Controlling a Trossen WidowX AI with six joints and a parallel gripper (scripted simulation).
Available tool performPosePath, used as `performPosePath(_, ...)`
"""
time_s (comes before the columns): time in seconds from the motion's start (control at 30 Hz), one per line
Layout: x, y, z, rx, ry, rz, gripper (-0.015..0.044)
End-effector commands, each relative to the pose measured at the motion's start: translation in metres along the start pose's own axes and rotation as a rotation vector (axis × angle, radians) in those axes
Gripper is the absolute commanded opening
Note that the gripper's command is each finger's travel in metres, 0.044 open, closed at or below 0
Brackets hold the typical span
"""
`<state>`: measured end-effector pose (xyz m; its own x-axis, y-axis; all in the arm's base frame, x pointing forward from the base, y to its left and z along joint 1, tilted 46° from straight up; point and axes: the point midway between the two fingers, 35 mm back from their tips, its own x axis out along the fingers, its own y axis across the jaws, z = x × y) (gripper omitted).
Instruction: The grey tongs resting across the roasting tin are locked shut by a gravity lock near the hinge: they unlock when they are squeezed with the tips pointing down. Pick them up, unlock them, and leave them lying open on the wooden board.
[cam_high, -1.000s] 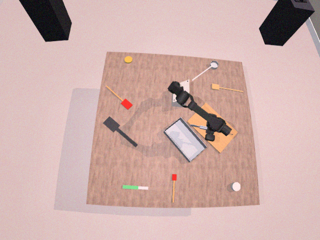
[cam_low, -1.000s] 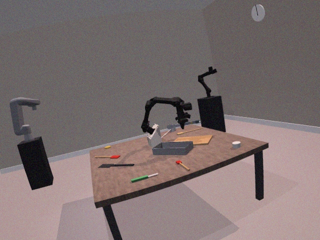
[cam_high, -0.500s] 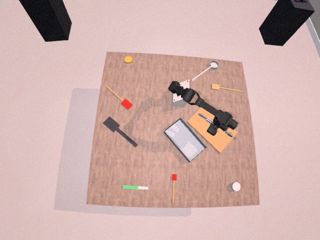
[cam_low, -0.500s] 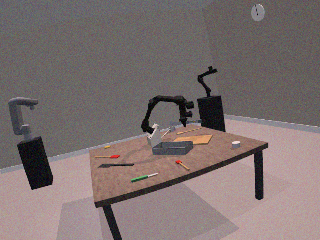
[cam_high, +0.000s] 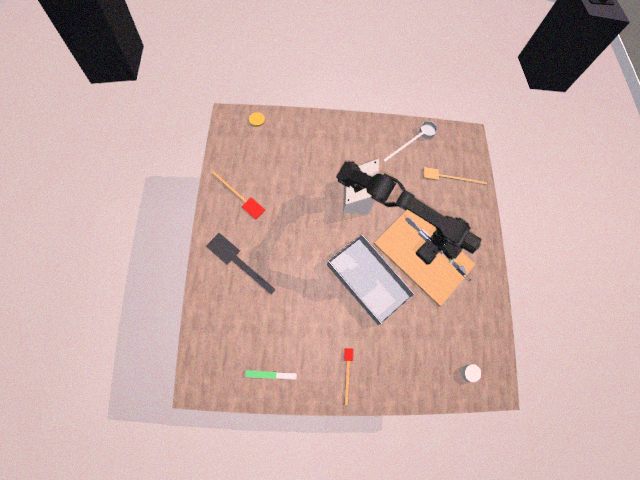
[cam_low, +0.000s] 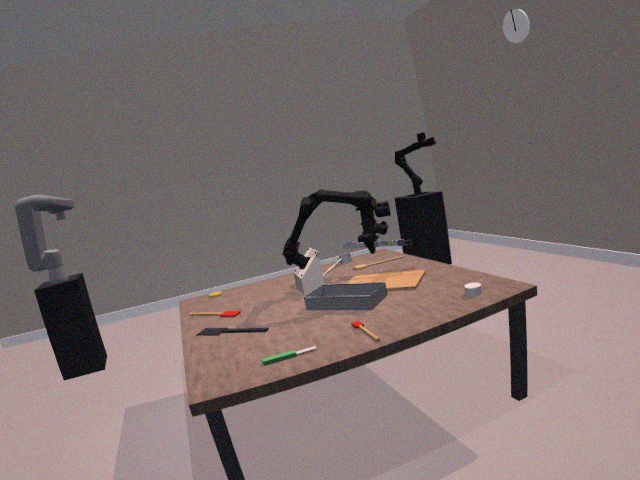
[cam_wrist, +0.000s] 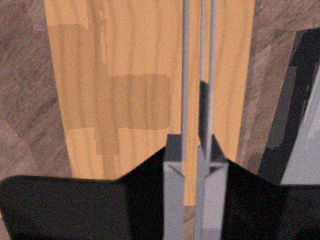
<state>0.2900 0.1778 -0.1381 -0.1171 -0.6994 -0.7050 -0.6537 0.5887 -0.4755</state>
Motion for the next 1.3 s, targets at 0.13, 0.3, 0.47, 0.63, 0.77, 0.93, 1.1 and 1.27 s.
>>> performPosePath(0.13,0.000,0.003,0.003,0.012,-0.030,0.008,-0.0150)
performPosePath(0.3,0.005,0.007,0.008,0.009,-0.092,0.021,-0.0150)
performPosePath(0.47,0.009,0.010,0.012,0.007,-0.158,0.033,-0.0150)
performPosePath(0.63,0.013,0.013,0.014,0.004,-0.224,0.043,-0.0150)
performPosePath(0.77,0.015,0.015,0.016,0.005,-0.276,0.049,-0.0150)
performPosePath(0.93,0.017,0.017,0.017,0.004,-0.343,0.054,-0.0150)
performPosePath(1.1,0.019,0.018,0.017,0.002,-0.410,0.057,-0.0150)
performPosePath(1.27,0.020,0.018,0.017,0.000,-0.477,0.058,-0.0150)
